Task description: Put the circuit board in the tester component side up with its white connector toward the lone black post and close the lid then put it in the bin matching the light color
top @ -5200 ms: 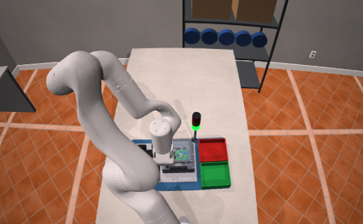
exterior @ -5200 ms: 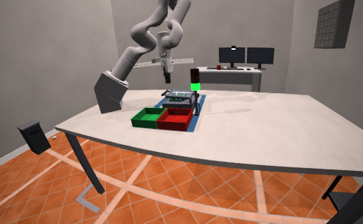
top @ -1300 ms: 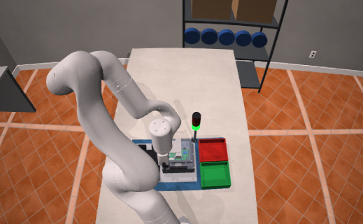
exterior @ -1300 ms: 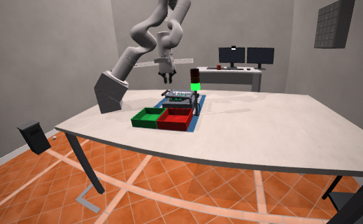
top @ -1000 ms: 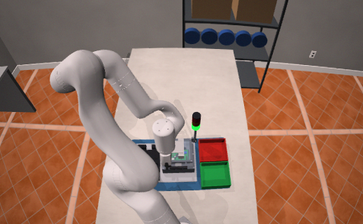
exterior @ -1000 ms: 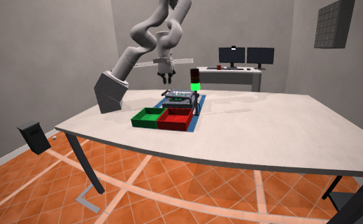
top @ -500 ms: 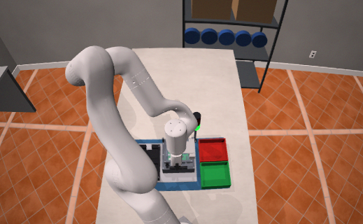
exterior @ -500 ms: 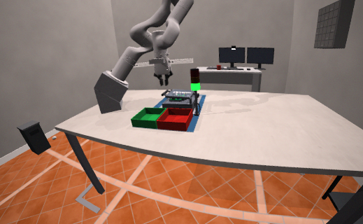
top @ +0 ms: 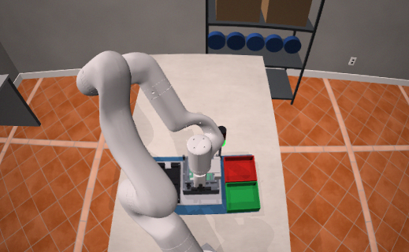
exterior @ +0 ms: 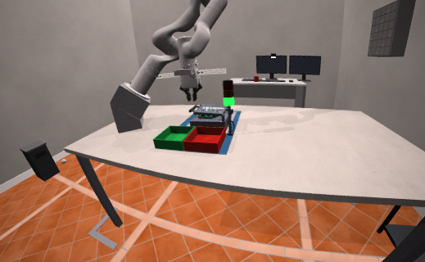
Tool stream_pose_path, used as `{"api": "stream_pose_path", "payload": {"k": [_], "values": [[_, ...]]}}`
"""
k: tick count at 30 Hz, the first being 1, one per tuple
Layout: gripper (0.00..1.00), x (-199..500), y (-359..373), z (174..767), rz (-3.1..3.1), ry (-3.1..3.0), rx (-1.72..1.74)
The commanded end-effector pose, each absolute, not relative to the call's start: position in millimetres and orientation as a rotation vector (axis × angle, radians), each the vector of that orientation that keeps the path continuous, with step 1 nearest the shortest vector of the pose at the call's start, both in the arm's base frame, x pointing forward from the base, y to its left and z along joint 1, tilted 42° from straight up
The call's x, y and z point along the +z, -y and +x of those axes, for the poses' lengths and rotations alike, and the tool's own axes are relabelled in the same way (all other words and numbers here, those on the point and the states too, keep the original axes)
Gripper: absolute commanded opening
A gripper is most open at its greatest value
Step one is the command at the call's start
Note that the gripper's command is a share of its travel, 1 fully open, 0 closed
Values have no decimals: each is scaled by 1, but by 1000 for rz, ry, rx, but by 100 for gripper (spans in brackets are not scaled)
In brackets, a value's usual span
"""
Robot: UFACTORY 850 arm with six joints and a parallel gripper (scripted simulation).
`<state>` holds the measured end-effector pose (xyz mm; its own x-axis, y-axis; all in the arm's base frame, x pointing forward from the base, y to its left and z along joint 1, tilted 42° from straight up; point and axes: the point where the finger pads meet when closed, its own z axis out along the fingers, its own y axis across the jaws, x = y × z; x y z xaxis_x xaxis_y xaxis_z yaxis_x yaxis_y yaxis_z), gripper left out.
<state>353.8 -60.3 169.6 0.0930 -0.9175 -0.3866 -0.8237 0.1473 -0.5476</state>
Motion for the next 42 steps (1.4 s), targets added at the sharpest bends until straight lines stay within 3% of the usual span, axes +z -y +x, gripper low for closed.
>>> {"api": "stream_pose_path", "payload": {"k": [1,42], "values": [[28,167,59,357,-1680,-1733,-173],[28,148,50,371,-1680,-1733,-173]]}}
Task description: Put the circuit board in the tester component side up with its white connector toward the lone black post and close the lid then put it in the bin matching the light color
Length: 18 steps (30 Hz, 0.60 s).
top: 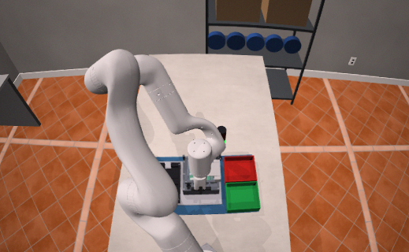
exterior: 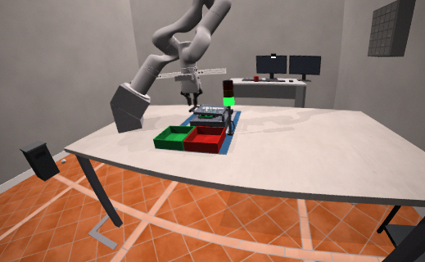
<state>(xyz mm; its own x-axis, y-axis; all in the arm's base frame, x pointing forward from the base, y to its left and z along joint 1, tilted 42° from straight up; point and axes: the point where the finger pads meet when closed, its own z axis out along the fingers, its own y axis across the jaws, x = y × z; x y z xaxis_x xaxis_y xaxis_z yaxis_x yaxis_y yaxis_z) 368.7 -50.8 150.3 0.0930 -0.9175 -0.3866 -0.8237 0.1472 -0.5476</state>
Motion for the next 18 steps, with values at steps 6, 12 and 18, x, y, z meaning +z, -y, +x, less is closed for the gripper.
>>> {"api": "stream_pose_path", "payload": {"k": [6,12,18], "values": [[28,146,49,372,-1680,-1733,-173],[28,146,49,372,-1680,-1733,-173],[28,145,49,373,-1680,-1733,-173]]}}
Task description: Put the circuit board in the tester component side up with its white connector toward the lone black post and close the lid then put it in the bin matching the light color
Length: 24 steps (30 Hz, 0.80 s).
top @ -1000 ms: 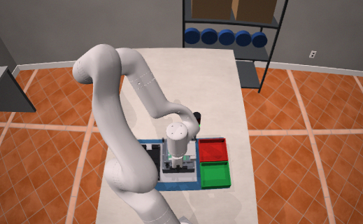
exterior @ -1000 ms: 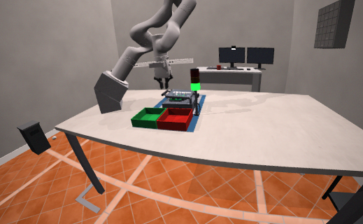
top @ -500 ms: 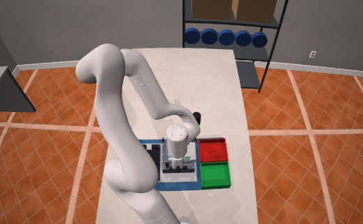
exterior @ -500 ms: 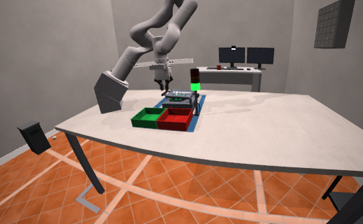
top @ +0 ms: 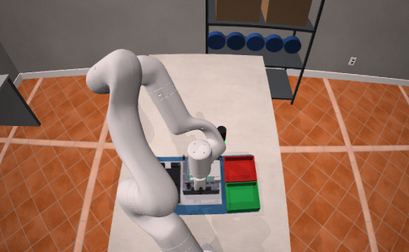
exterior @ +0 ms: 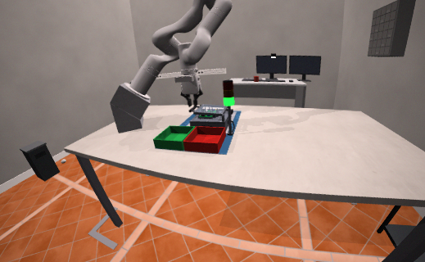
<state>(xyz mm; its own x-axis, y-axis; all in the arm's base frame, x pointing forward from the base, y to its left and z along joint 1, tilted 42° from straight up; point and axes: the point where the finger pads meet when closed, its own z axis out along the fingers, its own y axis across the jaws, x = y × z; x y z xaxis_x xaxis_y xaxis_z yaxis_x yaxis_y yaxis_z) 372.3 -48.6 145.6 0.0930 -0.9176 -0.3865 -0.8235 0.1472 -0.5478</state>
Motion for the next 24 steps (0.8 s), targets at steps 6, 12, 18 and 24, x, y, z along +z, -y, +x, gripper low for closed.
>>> {"api": "stream_pose_path", "payload": {"k": [6,12,18,24], "values": [[28,138,45,378,-1680,-1733,-173],[28,132,42,383,-1680,-1733,-173],[28,126,39,387,-1680,-1733,-173],[28,126,39,387,-1680,-1733,-173]]}}
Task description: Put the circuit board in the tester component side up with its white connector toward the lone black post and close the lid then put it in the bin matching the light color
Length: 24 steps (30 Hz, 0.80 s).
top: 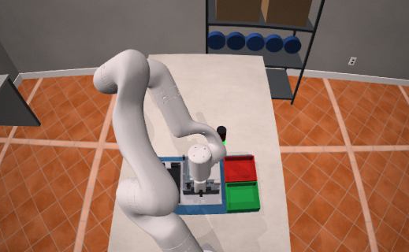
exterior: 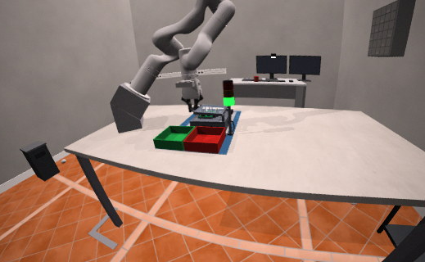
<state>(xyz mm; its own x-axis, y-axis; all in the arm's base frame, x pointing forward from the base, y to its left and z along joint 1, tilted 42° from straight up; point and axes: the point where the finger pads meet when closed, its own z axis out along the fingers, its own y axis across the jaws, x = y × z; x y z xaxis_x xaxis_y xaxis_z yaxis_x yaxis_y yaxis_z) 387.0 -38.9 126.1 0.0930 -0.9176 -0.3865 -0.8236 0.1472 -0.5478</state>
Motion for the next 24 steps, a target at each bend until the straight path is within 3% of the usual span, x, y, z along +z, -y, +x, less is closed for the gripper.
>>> {"api": "stream_pose_path", "payload": {"k": [1,2,24], "values": [[28,126,39,387,-1680,-1733,-173],[0,126,39,387,-1680,-1733,-173],[0,126,39,387,-1680,-1733,-173]]}}
